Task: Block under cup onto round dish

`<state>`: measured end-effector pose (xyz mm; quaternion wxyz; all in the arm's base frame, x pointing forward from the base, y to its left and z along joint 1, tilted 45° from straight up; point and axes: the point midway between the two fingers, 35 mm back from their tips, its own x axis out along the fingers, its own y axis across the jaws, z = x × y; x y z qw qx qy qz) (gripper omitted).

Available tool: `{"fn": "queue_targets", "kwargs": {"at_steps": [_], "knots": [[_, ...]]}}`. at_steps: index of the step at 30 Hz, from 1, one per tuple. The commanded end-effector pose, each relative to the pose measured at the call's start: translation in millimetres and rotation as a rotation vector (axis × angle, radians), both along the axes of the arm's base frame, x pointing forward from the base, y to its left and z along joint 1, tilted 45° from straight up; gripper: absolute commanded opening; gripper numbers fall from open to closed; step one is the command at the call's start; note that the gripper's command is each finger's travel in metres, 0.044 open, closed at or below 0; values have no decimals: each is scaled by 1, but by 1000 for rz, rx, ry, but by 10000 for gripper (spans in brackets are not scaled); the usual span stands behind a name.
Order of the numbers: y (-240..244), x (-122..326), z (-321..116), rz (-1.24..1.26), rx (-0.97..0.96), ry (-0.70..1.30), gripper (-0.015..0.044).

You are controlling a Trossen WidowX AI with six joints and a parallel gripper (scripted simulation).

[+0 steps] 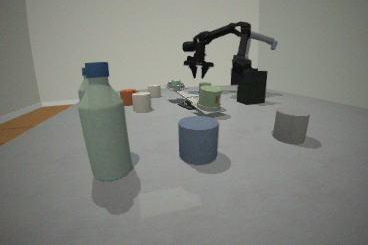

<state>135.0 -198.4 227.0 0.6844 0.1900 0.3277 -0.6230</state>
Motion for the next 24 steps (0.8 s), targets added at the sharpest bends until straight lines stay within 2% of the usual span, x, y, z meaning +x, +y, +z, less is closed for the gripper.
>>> {"fn": "queue_targets", "kwargs": {"at_steps": [1,9,15,18,24], "knots": [[5,29,-3,40,28,25,260],[51,127,-34,146,84,150,260],[106,179,-71,177,53,247,260],[118,189,-81,178,36,267,260],[111,188,-88,178,35,267,260]]}}
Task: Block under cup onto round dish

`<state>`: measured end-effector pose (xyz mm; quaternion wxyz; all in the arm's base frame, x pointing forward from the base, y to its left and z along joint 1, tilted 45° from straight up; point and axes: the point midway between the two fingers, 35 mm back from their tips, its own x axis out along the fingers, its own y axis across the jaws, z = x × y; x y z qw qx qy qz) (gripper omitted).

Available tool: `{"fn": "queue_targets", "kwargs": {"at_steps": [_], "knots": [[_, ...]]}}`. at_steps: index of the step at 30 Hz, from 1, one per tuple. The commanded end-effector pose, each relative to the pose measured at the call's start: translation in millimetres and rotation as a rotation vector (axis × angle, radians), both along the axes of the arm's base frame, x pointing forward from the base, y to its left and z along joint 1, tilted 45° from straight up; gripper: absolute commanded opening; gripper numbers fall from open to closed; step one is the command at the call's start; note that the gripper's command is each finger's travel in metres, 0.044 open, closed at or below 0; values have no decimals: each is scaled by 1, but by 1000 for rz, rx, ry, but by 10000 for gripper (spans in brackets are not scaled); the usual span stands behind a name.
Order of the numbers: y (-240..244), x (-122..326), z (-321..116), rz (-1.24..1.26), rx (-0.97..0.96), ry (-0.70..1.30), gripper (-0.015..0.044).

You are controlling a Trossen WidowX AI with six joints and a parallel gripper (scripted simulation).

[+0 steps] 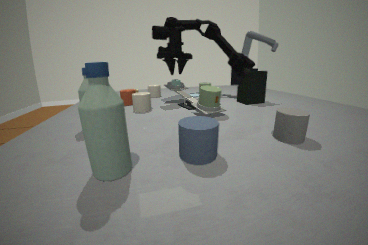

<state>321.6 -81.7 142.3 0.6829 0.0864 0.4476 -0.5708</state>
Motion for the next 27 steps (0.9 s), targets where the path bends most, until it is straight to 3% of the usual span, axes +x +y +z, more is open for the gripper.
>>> {"fn": "queue_targets", "kwargs": {"at_steps": [1,27], "knots": [[-8,1,-6,-5,-7,-9,260],[-34,-1,-31,-5,-9,-10,260]]}}
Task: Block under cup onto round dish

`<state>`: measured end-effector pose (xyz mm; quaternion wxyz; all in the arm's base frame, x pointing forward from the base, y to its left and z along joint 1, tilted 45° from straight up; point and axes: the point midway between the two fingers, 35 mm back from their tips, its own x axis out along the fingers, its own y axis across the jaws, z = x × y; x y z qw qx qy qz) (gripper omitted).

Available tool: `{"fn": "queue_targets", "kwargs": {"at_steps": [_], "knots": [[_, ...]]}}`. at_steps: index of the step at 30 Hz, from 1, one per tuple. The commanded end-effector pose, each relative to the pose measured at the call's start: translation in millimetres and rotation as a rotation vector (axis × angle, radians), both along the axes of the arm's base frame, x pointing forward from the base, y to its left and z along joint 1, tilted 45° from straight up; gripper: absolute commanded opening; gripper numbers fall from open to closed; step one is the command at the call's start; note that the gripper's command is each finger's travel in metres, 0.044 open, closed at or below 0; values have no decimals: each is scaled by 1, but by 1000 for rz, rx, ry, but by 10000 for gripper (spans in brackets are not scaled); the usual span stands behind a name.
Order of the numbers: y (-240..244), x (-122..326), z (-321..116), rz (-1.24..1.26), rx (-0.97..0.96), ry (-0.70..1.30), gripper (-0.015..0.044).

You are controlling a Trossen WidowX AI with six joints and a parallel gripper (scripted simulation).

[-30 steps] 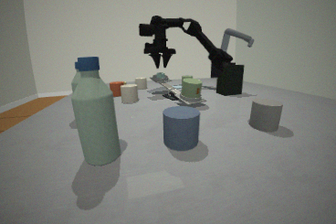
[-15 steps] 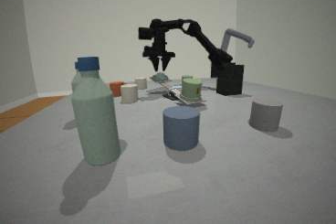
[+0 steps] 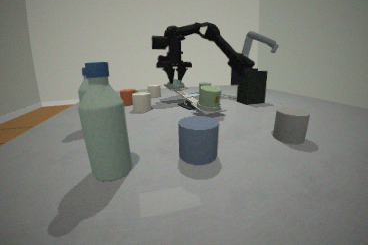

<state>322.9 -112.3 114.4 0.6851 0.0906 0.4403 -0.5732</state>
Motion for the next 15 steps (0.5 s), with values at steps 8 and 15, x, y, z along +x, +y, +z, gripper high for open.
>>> {"fn": "queue_targets", "kwargs": {"at_steps": [8,15], "knots": [[-5,-2,-4,1,-4,7,142],[-4,-2,-4,1,-4,7,56]]}}
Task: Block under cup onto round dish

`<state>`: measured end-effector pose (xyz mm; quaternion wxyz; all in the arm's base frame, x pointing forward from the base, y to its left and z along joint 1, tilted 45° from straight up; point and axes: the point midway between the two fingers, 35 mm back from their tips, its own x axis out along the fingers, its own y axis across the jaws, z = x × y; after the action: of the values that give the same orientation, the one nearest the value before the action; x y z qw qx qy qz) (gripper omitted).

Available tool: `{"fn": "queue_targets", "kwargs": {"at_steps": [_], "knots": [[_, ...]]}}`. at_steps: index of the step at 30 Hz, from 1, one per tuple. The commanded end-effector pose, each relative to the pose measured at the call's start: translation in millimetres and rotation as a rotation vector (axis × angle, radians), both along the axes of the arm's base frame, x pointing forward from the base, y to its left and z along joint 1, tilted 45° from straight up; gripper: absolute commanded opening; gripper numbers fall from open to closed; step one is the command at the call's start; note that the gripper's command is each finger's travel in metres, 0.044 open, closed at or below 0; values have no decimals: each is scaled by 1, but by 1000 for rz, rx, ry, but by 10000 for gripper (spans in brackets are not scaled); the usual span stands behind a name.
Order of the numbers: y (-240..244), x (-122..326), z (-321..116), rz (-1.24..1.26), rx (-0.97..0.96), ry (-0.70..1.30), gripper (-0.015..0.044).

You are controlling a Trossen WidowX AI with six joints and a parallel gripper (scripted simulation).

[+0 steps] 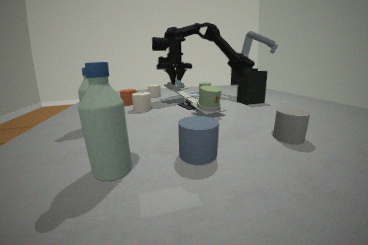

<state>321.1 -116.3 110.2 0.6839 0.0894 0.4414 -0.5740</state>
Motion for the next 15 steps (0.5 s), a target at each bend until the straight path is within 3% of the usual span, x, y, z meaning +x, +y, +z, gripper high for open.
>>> {"fn": "queue_targets", "kwargs": {"at_steps": [1,3,15], "knots": [[2,1,2,2,-2,2,30],[8,2,8,3,0,2,0],[51,7,50,3,4,3,0]]}}
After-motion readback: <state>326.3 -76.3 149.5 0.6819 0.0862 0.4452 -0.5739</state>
